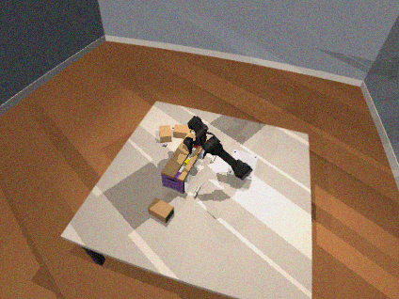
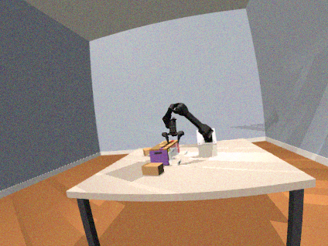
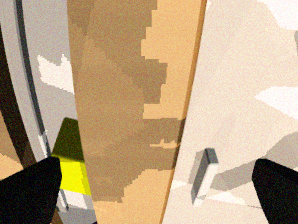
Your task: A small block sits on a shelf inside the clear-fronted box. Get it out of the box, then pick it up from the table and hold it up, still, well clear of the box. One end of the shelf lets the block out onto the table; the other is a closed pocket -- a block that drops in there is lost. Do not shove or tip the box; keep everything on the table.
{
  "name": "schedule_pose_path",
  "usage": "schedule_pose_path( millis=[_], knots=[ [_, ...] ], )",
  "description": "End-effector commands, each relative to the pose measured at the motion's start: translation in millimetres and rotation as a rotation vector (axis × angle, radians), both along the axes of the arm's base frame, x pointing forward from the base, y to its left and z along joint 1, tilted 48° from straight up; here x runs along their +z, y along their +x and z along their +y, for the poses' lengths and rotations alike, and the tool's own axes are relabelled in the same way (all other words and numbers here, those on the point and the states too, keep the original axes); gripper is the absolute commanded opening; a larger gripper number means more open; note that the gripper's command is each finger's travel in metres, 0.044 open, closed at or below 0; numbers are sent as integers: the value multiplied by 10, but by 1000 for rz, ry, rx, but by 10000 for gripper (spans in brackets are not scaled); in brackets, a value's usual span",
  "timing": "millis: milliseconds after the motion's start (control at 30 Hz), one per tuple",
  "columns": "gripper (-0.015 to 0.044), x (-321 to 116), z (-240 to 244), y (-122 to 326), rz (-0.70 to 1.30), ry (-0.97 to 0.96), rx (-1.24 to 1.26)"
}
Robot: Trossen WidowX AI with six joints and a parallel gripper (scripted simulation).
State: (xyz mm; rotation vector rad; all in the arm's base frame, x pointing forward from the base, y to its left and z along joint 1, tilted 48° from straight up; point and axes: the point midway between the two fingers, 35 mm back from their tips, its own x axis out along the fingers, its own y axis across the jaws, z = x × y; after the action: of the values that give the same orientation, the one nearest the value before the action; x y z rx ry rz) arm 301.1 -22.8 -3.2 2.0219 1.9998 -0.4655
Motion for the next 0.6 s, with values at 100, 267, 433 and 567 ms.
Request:
schedule_pose_path(
  millis=[100,267,433,567],
  knots=[
    [400,-88,117,-25,9,6,0],
    [400,-140,179,-35,9,7,0],
    [400,-191,241,-46,8,8,1],
    [400,-230,290,-58,8,10,1]
  ],
)
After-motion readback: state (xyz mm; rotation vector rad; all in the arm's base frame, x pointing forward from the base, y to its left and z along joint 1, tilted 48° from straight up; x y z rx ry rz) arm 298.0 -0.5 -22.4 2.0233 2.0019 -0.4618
